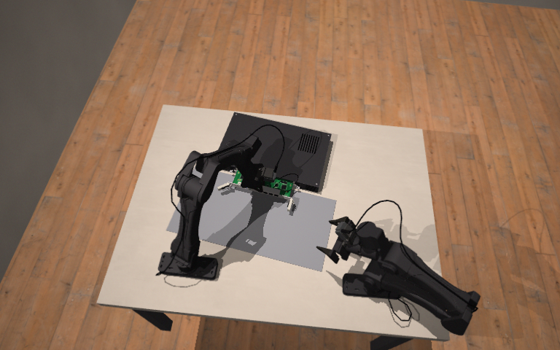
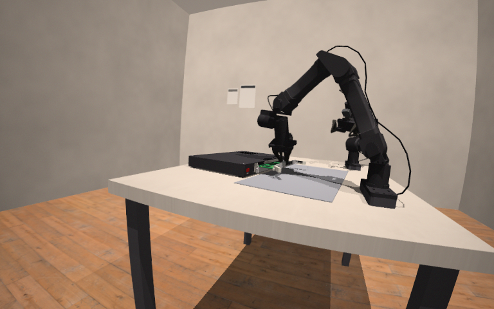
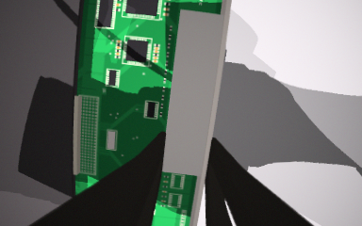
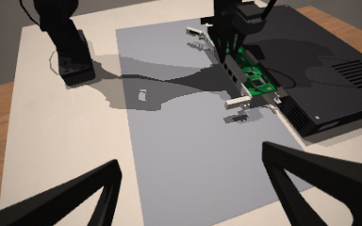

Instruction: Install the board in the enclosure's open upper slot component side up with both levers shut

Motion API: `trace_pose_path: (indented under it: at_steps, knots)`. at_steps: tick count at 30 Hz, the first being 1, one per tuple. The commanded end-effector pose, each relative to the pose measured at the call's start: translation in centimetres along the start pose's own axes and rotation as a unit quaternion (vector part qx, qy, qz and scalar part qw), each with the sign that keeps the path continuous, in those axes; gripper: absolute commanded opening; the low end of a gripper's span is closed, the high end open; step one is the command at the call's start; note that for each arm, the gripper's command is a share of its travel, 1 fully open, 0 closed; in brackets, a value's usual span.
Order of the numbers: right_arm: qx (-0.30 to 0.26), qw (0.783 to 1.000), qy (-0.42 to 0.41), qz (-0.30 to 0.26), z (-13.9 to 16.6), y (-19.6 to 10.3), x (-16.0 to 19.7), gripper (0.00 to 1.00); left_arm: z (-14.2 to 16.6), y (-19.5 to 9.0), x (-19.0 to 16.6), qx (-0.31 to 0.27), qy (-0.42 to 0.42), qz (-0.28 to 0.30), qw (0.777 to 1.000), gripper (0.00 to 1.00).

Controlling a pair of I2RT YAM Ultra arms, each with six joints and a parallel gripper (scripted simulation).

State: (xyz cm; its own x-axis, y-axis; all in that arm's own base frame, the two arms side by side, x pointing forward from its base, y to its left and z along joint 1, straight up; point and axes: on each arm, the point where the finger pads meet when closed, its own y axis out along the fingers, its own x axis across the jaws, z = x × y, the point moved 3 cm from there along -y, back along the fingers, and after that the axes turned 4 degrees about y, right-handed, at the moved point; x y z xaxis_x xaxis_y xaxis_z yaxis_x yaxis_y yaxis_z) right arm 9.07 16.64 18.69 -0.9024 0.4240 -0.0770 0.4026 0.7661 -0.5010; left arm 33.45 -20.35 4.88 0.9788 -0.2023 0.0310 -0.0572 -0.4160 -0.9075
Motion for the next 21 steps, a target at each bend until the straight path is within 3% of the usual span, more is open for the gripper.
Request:
trace_pose_path:
  at_steps: [1,17,21]
  knots:
    - [-0.008,1.0,0.004,0.001,-0.3,-0.2,0.0,1.0,-1.3,-1.6,1.4,-0.022,0.012,-0.024,0.999,0.19]
    - [-0.008,1.0,0.004,0.001,-0.3,-0.2,0.0,1.0,-0.9,-1.4,1.8,-0.019,0.009,-0.012,1.0,0.19]
    - [-0.008,1.0,0.004,0.001,-0.3,-0.2,0.0,1.0,-0.8,-1.4,3.6,-0.019,0.01,-0.017,1.0,0.19]
